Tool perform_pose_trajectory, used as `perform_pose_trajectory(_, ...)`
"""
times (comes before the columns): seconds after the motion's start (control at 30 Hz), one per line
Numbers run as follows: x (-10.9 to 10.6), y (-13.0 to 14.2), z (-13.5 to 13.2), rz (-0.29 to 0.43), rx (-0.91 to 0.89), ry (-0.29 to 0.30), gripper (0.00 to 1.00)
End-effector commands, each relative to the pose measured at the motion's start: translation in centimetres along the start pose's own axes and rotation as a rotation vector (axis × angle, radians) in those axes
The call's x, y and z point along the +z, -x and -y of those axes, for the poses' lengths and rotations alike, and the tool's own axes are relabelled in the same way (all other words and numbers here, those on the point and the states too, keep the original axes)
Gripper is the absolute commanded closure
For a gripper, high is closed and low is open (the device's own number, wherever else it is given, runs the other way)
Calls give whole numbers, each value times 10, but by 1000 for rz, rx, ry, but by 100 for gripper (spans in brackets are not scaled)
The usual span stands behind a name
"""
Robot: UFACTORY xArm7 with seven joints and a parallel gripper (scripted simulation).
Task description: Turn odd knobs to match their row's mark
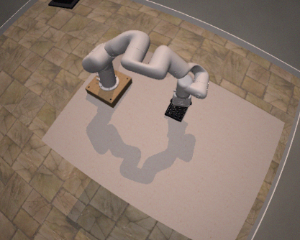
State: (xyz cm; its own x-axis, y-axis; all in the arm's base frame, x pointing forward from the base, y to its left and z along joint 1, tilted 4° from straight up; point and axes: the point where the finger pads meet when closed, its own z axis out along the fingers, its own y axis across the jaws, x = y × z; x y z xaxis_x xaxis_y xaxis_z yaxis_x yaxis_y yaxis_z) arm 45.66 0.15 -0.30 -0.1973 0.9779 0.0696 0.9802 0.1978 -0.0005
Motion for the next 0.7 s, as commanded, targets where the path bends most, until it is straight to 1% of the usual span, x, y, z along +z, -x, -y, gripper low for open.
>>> perform_pose_trajectory(0.0, -2, 0, -1, 1, 0, 4, 81)
perform_pose_trajectory(0.67, 4, 0, -1, 1, 0, 4, 81)
